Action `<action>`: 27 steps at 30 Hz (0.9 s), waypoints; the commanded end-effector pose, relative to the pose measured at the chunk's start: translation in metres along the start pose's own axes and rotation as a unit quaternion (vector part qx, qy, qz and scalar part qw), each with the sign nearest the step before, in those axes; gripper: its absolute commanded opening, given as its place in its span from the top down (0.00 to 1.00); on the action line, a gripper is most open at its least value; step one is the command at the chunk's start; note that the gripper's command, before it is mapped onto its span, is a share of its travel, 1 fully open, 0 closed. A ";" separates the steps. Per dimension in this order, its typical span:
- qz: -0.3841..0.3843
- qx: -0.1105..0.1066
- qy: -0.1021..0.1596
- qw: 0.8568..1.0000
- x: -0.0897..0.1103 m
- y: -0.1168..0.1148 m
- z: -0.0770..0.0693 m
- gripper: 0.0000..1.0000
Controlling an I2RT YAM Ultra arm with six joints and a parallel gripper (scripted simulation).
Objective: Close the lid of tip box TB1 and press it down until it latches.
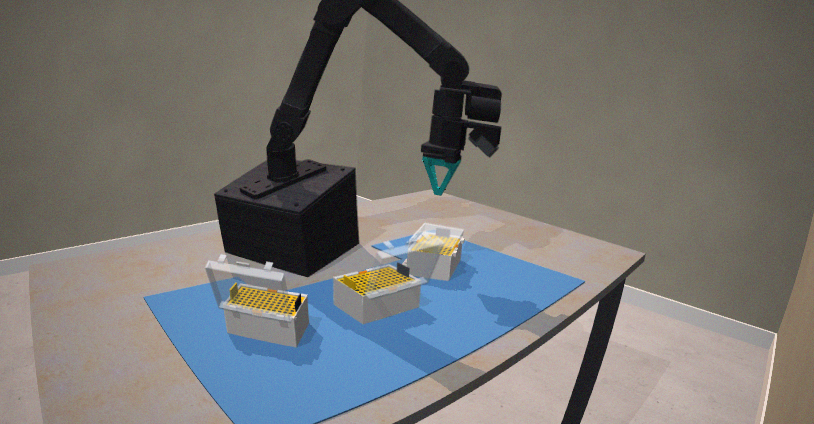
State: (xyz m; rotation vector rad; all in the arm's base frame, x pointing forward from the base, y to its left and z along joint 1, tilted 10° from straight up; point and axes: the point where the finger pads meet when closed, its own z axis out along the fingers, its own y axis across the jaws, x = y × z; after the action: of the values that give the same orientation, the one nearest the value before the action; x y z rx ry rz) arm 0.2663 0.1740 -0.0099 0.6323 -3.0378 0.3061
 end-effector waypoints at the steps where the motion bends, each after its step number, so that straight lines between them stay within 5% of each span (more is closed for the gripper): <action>1: 0.003 -0.008 -0.029 1.000 -0.008 0.003 -0.005 1.00; 27: 0.003 -0.008 -0.029 1.000 0.024 0.004 0.041 1.00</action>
State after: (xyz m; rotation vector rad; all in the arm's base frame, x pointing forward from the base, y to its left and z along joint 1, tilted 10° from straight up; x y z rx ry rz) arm 0.2361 0.1528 -0.0526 0.6353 -3.0499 0.2985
